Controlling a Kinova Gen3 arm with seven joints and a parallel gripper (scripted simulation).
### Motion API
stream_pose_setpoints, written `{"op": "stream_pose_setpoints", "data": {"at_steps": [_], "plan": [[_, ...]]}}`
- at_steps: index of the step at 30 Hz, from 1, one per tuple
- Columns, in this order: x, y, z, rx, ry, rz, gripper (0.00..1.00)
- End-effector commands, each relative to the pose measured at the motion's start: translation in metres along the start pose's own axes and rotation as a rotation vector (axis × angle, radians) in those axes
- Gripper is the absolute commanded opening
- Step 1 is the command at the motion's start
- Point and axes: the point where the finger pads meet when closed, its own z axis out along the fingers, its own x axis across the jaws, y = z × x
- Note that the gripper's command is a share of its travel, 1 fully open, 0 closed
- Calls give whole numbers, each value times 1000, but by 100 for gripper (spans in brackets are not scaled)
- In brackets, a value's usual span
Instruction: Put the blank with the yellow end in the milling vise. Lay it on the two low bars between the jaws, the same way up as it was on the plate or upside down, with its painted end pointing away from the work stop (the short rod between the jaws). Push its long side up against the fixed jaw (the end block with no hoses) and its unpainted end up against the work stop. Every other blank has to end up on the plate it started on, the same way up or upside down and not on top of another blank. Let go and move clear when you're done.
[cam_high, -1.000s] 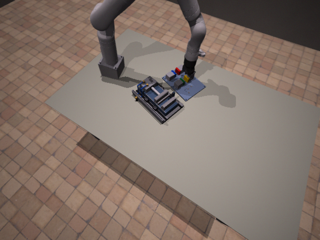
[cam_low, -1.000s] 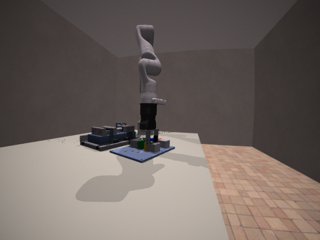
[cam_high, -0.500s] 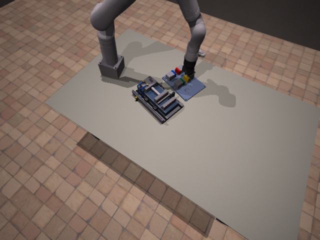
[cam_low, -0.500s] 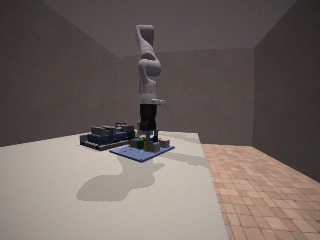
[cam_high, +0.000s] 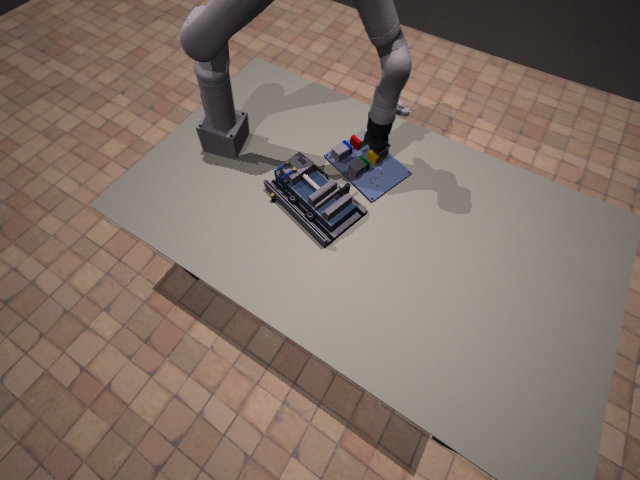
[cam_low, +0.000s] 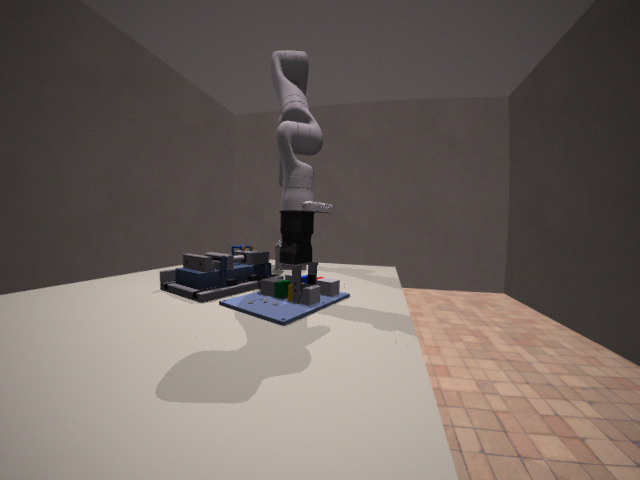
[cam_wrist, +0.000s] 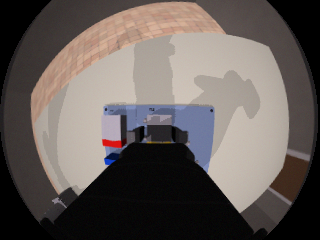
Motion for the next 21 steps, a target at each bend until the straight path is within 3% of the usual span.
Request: {"op": "stream_pose_setpoints", "data": {"at_steps": [1, 21], "plan": [[3, -3, 2, 5, 8, 5, 100], [5, -4, 2, 5, 9, 6, 100]]}}
